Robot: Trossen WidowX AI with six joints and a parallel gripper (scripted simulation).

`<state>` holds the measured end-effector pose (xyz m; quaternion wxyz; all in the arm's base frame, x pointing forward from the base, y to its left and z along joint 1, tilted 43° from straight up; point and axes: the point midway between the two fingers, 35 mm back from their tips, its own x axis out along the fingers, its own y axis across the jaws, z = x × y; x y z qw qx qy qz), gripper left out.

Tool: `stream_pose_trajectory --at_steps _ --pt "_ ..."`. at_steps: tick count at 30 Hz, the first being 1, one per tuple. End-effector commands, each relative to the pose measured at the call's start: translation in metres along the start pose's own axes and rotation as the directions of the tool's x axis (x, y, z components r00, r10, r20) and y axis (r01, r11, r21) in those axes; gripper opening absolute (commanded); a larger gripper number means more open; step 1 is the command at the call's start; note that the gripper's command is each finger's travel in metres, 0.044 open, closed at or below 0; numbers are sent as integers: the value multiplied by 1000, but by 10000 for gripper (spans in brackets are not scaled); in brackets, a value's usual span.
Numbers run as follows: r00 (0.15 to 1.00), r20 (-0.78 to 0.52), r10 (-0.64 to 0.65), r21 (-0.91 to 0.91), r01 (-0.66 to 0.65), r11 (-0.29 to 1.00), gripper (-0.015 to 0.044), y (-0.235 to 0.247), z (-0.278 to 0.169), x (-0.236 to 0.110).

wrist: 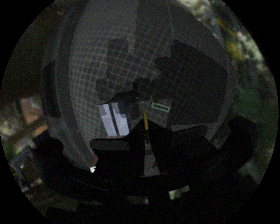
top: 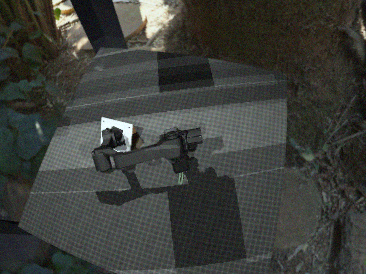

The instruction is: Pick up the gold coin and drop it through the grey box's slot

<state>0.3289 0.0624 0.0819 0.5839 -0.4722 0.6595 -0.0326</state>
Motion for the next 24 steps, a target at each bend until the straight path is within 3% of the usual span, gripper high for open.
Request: stream_pose_trajectory --at_steps 1,24 --pt "1000 -3 4 4 -4 1000 0 11 0 1" --pt "1000 -9 -1 4 1 1000 0 67 -9 4"
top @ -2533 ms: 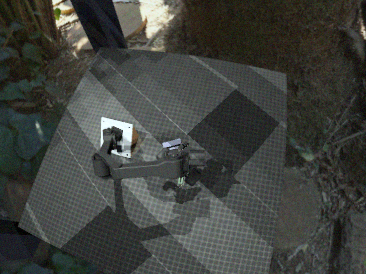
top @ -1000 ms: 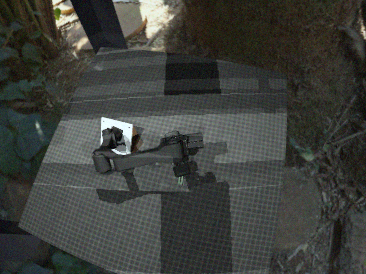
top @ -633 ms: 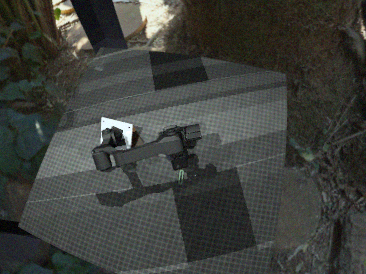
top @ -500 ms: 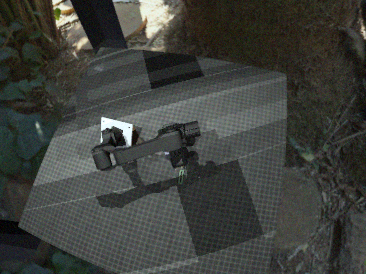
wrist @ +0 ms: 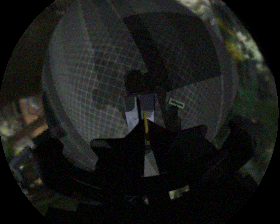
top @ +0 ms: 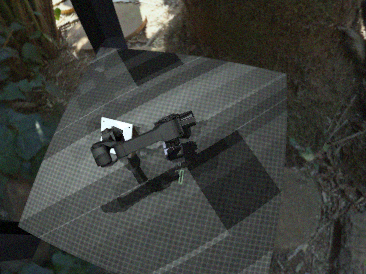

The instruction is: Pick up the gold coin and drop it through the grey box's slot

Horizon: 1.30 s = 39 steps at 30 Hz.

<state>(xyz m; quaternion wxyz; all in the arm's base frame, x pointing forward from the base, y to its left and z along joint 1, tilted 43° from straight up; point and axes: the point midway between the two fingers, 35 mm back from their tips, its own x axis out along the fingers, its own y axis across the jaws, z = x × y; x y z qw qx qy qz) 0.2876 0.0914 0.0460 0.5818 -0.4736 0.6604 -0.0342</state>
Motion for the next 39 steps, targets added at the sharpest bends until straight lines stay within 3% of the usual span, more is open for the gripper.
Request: stream_pose_trajectory --at_steps 1,39 --pt "1000 -4 2 5 -2 1000 0 6 -2 2" --pt "1000 1 -2 3 2 1000 0 6 -2 5"
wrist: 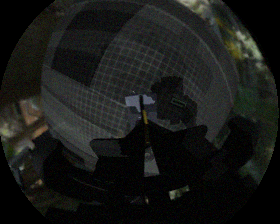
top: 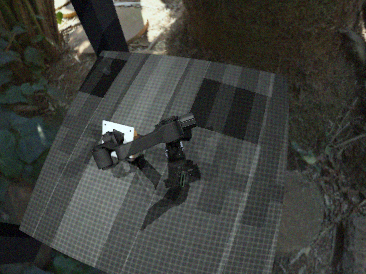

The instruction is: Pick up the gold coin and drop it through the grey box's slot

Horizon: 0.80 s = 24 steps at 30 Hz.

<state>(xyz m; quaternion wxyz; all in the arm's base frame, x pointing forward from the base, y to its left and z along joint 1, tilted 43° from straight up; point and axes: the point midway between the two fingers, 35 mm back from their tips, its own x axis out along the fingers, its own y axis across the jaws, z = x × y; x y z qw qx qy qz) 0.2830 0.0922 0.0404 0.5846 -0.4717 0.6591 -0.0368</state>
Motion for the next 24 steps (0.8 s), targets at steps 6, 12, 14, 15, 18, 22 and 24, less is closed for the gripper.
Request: stream_pose_trajectory --at_steps 6,12,14,15,18,22,24 --pt "1000 -2 -1 -8 1 1000 0 -1 -2 5" --pt "1000 -2 -1 -8 1 1000 0 -1 -2 7" --pt "1000 -2 -1 -8 1 1000 0 -1 -1 8" --pt "1000 -2 -1 -7 1 1000 0 -1 -1 8" --pt "1000 -2 -1 -7 1 1000 0 -1 -1 10" --pt "1000 -2 -1 -7 1 1000 0 -1 -1 11" --pt "1000 -2 -1 -7 1 1000 0 -1 -1 12"
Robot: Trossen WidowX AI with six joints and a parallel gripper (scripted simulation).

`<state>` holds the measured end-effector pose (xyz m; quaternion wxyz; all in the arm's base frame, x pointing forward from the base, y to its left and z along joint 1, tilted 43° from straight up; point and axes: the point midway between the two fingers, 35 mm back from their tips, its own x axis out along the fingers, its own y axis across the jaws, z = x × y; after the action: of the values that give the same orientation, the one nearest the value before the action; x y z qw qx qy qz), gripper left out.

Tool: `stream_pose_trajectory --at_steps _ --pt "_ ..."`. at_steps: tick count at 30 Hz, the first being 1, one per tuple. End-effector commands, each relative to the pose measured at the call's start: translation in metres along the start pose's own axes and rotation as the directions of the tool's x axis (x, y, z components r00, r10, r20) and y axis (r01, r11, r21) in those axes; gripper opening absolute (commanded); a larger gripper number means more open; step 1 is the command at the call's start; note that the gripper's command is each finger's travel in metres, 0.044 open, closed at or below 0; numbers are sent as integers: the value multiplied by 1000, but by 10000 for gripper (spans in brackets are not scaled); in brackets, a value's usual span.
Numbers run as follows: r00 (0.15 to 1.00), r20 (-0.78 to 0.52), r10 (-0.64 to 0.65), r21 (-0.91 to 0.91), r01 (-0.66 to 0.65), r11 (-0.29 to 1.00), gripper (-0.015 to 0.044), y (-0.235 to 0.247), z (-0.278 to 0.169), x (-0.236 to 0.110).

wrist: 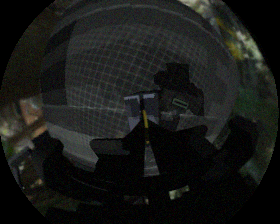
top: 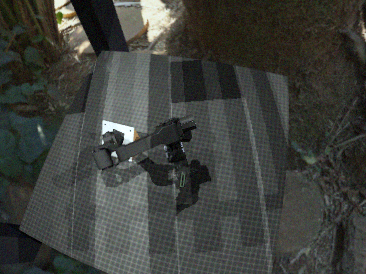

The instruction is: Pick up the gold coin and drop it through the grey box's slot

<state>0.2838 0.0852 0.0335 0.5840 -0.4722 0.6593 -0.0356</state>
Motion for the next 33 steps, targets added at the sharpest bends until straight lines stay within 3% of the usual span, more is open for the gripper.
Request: stream_pose_trajectory --at_steps 1,15,21,30,33 --pt "1000 -2 -2 -4 2 1000 0 -1 0 3" --pt "1000 -2 -2 -5 2 1000 0 -1 -1 9" --pt "1000 1 0 0 0 1000 157 0 0 6" --pt "1000 1 0 0 0 1000 161 0 0 6" --pt "1000 1 0 0 0 1000 239 0 0 -1"
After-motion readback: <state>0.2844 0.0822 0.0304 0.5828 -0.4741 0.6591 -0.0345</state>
